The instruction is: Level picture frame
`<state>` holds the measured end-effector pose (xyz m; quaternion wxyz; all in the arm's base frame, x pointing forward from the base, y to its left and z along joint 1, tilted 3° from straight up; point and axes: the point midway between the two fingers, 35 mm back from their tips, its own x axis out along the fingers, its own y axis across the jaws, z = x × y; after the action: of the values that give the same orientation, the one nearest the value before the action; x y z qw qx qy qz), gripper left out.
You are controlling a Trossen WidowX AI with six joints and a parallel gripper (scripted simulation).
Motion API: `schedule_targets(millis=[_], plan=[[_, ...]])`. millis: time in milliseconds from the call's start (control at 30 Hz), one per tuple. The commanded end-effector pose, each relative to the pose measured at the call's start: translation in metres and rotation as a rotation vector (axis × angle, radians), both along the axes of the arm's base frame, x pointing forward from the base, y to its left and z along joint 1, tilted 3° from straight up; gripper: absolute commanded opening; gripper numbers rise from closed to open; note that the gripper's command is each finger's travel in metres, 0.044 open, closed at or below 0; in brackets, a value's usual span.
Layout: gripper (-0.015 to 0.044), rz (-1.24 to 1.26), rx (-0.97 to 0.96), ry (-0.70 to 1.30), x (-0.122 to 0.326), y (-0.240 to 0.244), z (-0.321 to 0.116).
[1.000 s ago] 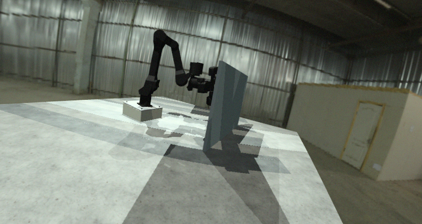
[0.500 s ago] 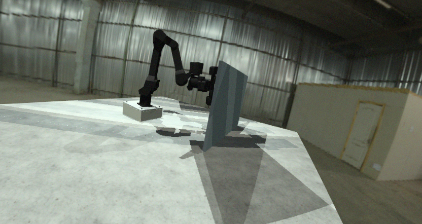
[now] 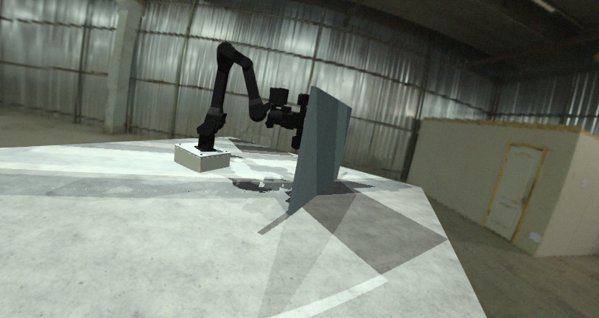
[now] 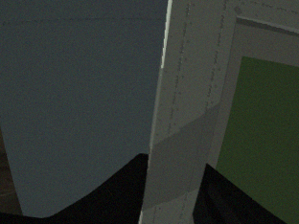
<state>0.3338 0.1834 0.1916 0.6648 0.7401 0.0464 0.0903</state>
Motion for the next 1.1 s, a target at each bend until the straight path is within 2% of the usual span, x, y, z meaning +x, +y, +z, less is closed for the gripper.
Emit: schedule_targets(millis=[0, 567, 900, 1067], plan=[[0.0, -0.001, -0.025, -0.003, 0.0, 0.0002, 0.0001], [0.0, -0.008, -0.11, -0.02, -0.0001, 0.0004, 0.0017], [0.026, -0.006, -0.092, -0.018, -0.0002, 0.0002, 0.0017], [0.026, -0.003, -0.052, -0.01, -0.0099, 0.0005, 0.001]])
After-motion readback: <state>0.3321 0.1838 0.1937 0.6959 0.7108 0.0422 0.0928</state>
